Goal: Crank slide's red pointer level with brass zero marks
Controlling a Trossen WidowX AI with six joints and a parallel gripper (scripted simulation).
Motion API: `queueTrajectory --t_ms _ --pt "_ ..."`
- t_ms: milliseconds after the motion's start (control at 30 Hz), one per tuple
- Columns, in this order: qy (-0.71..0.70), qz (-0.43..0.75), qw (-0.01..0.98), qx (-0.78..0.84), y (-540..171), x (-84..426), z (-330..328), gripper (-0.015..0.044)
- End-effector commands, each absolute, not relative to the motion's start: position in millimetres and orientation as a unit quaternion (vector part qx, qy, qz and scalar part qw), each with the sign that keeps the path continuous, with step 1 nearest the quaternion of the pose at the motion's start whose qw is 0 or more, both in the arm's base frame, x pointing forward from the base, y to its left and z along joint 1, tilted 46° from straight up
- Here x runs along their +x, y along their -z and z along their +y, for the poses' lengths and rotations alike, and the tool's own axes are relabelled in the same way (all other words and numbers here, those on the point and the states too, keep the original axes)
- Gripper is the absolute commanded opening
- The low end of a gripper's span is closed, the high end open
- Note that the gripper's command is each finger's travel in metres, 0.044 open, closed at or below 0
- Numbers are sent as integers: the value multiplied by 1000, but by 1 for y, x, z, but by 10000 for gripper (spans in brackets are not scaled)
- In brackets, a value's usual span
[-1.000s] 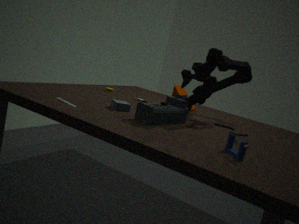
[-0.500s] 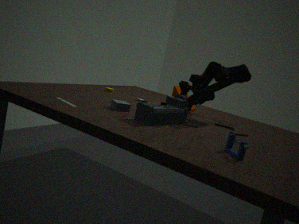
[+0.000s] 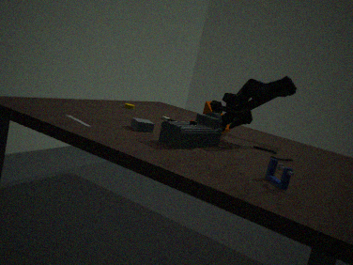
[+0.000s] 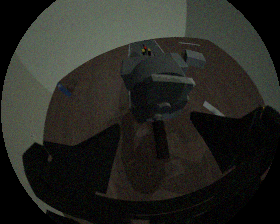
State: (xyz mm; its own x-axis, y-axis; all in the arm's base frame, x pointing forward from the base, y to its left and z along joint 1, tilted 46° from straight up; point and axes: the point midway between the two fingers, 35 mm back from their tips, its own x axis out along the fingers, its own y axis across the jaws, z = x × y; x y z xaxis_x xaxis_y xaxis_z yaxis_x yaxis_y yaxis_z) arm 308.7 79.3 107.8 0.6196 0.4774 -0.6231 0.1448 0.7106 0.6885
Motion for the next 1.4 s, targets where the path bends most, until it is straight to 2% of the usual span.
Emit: queueTrajectory --t_ms 0,767,1300,1367 --pt "-96 429 820 368 -99 306 83 440" --pt "-97 427 819 369 -76 300 107 440" --pt "-97 427 819 369 -76 300 107 20" --pt "-97 427 819 369 -76 300 107 0"
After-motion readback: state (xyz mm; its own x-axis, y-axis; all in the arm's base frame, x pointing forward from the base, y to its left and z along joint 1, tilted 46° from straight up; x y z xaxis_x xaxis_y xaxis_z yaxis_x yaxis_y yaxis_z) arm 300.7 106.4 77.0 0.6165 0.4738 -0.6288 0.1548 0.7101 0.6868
